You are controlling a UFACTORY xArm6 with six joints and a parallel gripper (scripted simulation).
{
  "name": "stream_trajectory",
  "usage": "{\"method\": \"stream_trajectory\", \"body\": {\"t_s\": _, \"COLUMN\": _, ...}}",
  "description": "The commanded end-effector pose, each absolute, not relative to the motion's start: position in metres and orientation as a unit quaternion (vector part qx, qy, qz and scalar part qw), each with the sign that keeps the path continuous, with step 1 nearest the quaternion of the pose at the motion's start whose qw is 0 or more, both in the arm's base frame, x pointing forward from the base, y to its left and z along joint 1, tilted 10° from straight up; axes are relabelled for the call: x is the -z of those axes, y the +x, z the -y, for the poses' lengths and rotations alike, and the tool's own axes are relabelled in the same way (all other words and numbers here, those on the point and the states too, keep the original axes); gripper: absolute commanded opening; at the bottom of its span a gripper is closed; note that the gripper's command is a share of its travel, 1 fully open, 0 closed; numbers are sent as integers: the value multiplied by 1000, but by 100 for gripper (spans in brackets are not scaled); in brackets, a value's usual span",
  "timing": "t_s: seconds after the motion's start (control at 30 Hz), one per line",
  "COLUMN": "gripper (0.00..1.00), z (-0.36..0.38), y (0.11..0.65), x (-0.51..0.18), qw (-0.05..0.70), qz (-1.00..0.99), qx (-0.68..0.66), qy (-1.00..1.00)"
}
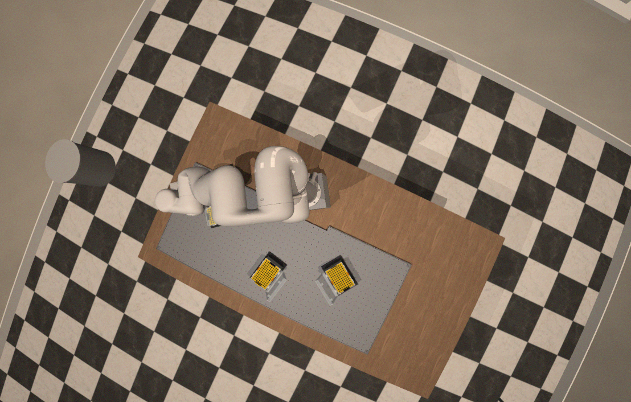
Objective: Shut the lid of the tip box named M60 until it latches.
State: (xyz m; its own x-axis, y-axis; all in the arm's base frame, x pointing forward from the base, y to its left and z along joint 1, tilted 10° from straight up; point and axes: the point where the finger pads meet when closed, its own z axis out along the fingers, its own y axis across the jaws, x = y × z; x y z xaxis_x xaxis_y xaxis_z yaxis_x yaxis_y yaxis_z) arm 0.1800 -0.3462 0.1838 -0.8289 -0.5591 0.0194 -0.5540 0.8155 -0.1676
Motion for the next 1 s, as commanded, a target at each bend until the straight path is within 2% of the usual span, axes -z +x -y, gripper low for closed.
{"method": "stream_trajectory", "body": {"t_s": 0.0, "gripper": 0, "z": 347, "y": 180, "x": -185, "qw": 16, "qz": -952, "qx": 85, "qy": -292}}
{"method": "stream_trajectory", "body": {"t_s": 0.97, "gripper": 0, "z": 331, "y": 218, "x": -143, "qw": 16, "qz": -952, "qx": 85, "qy": -292}}
